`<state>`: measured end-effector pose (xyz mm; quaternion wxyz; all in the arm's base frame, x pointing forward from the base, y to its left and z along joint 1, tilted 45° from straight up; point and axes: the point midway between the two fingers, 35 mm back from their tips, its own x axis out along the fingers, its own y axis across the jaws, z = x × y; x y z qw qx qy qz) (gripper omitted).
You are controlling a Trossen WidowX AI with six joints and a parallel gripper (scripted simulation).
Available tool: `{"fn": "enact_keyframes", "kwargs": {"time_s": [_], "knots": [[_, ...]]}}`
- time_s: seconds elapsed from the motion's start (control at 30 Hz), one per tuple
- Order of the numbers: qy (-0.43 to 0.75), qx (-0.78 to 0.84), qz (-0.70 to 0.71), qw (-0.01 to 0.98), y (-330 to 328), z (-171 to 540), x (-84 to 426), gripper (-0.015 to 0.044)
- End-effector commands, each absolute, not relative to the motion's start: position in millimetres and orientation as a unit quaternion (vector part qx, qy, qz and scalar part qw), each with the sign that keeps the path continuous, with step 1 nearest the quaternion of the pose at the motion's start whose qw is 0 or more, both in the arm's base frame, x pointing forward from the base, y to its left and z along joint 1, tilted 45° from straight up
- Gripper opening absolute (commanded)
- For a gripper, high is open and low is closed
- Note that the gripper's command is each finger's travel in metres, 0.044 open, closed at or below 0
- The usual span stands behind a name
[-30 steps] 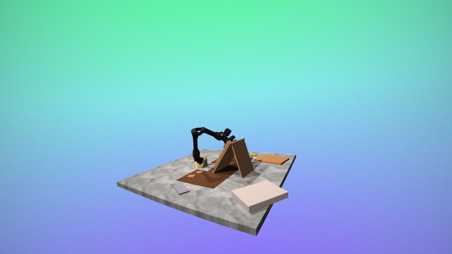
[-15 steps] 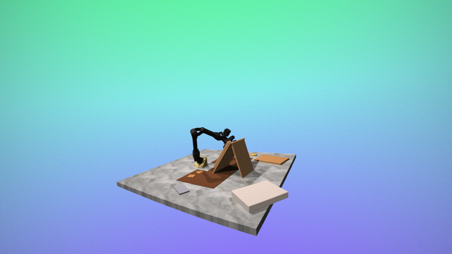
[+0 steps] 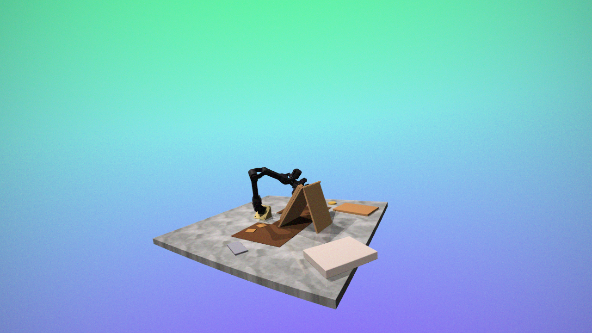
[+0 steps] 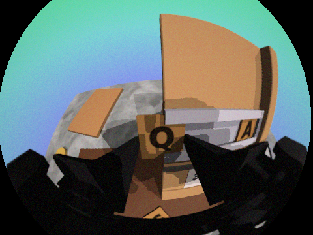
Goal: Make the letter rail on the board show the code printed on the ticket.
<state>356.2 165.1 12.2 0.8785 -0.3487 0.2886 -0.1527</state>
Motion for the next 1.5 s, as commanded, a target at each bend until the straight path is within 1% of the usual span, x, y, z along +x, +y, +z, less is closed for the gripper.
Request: {"fn": "enact_keyframes", "kwargs": {"time_s": [0.0,1.47], "knots": [[0.288,-0.348,-0.151,0.879,164.5,14.2,356.5,0.0000],[0.288,-0.348,-0.151,0.879,149.5,27.7,354.9,0.0000]]}}
